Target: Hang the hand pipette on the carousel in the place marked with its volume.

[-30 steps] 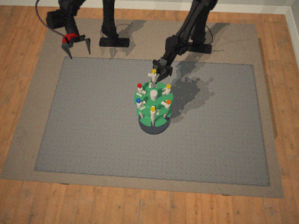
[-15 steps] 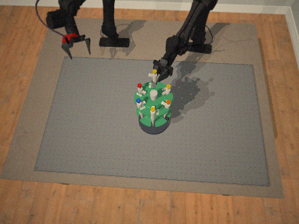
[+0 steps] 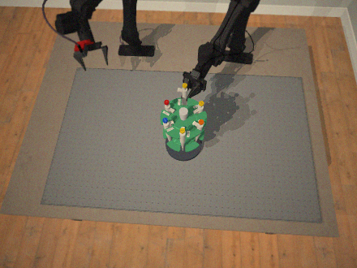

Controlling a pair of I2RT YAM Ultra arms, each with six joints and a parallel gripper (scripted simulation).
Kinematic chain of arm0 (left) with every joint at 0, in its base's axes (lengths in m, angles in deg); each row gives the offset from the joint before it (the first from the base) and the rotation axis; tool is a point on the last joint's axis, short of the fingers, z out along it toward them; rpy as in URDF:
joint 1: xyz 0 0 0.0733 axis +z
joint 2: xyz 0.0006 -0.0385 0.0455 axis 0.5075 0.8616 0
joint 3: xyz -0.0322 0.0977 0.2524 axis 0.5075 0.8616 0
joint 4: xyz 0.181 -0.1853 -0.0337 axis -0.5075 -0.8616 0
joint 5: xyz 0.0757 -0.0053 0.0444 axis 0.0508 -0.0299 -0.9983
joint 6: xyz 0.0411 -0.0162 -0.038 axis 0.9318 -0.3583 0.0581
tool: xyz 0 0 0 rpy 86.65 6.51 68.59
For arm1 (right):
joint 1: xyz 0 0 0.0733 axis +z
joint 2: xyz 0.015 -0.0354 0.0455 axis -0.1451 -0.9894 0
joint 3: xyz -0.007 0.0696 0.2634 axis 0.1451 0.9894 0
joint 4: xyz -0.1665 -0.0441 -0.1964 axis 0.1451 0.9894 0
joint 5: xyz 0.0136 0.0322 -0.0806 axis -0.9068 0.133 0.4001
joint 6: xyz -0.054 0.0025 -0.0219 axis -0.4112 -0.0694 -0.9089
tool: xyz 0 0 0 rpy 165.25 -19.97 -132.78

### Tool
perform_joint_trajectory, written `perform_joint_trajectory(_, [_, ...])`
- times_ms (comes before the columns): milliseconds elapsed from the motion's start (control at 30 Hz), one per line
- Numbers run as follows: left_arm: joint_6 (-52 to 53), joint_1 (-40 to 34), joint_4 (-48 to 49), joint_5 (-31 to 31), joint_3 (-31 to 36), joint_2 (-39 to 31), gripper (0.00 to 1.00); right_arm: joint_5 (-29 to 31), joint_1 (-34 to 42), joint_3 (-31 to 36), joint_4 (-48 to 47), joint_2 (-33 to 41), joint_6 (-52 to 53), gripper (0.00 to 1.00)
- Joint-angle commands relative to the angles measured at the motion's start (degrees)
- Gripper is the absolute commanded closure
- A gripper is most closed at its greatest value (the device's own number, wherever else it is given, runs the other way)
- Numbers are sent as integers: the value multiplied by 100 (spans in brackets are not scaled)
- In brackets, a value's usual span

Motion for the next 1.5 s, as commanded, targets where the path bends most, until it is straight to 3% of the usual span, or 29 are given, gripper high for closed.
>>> perform_joint_trajectory(0, [-26,55,113,35,-186,-295,88,-133,-54,-89,-77,32,-68,0])
perform_joint_trajectory(1467, [-27,-43,-6,-41,-205,-391,88,-133,-54,-89,-77,32,-68,0])
